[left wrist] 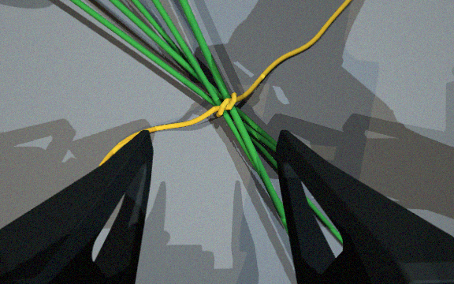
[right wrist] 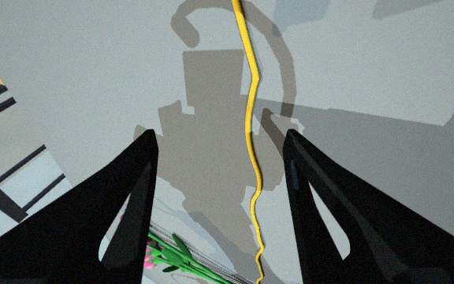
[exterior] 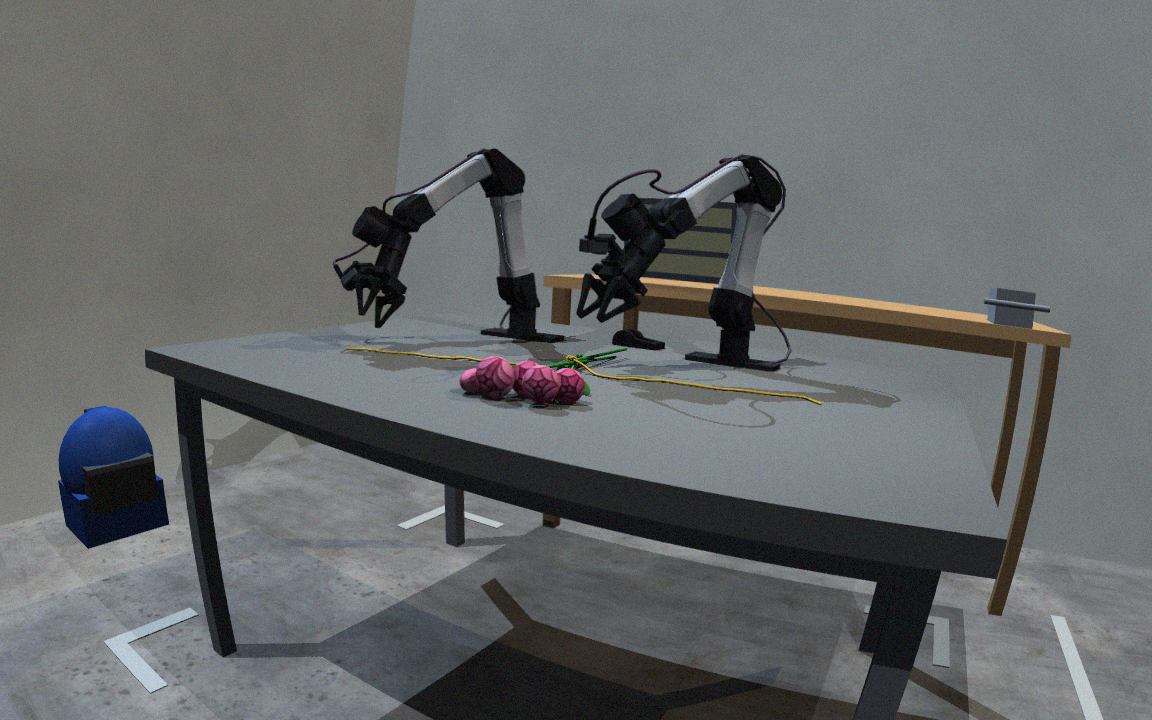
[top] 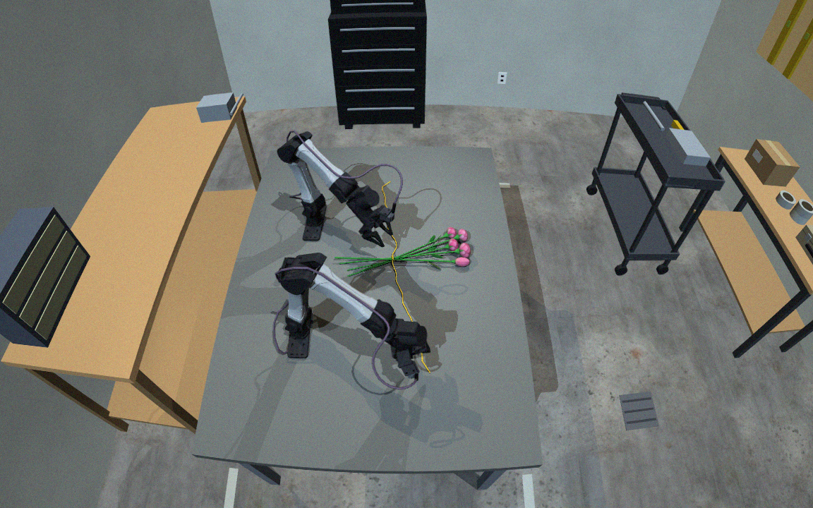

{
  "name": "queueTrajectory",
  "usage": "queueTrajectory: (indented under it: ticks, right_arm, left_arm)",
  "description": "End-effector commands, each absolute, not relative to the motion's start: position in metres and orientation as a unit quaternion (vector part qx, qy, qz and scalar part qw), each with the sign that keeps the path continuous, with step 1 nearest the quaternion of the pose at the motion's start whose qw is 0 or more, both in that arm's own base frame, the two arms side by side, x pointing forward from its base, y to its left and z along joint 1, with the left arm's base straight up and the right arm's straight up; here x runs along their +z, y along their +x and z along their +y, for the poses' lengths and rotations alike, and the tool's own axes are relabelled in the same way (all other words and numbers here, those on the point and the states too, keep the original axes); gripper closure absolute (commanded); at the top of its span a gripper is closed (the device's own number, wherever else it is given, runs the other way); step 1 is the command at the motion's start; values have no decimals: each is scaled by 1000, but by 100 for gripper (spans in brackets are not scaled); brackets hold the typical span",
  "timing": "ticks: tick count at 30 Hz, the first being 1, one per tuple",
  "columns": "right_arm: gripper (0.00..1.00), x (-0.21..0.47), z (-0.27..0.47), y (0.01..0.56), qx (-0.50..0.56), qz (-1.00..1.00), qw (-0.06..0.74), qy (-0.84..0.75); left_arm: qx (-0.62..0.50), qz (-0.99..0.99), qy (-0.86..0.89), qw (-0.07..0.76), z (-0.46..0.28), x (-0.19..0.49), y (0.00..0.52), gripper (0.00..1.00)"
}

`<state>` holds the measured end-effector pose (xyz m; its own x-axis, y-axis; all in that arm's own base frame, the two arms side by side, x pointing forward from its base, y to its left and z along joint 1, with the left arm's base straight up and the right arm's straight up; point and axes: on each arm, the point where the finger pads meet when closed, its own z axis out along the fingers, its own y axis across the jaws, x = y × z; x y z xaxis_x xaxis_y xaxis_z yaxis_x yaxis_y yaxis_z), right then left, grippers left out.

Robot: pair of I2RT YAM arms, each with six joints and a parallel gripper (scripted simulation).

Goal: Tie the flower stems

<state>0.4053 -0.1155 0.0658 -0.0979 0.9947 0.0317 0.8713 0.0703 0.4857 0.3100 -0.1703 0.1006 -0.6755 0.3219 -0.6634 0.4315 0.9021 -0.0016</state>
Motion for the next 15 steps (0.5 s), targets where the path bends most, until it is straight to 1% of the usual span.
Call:
queueTrajectory:
  ticks: [1, 6, 15]
  right_arm:
    - [35, 65, -112, 402, 193, 719, 146, 652]
    - [35, 65, -112, 402, 193, 719, 146, 652]
    - [35, 65, -112, 402, 193, 719, 146, 652]
  left_arm:
    - [-65, 886, 240, 391, -183, 125, 334, 35]
    - [-68, 879, 268, 389, -199, 125, 335, 35]
    - [-72, 879, 263, 392, -200, 129, 336, 35]
